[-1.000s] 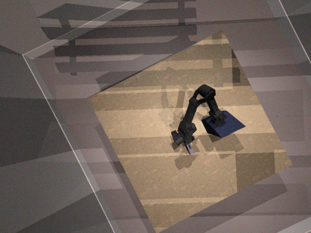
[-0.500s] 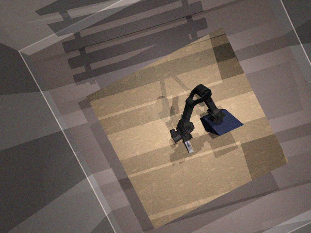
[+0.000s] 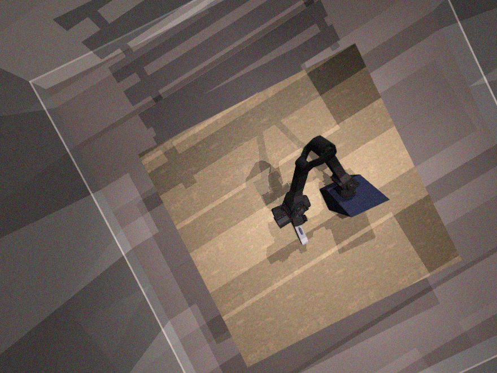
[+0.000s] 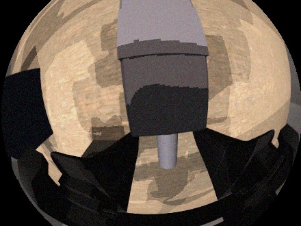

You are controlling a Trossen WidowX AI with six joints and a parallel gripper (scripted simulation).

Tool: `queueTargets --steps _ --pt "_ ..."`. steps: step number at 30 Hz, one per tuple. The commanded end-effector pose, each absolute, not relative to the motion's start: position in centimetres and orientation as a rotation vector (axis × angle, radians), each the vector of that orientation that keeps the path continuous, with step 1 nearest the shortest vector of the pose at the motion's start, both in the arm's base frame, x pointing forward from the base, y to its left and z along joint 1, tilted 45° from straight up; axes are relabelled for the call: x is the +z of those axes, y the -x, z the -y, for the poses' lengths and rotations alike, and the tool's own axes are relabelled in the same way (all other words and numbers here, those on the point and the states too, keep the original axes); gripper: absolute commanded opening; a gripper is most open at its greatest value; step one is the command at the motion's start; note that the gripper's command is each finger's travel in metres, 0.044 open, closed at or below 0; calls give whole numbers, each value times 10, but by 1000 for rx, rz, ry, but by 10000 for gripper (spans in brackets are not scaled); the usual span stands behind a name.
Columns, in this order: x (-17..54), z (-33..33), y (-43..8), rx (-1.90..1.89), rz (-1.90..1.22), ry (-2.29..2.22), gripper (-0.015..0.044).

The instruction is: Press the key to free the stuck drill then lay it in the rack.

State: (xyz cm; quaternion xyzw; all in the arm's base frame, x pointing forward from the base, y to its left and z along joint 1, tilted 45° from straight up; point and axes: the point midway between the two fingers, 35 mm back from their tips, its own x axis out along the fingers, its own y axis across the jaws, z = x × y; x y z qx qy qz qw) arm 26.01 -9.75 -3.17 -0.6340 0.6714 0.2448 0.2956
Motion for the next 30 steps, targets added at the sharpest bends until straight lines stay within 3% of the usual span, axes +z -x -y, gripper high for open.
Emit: queueTargets --steps 1,6,13,30 --pt "-31 98 -260 650 -1786 1686 177" --pt "-31 98 -260 650 -1786 1686 46" --pt "-31 98 -260 650 -1786 1686 0" --pt "-17 111 -257 659 -1794 1693 0"
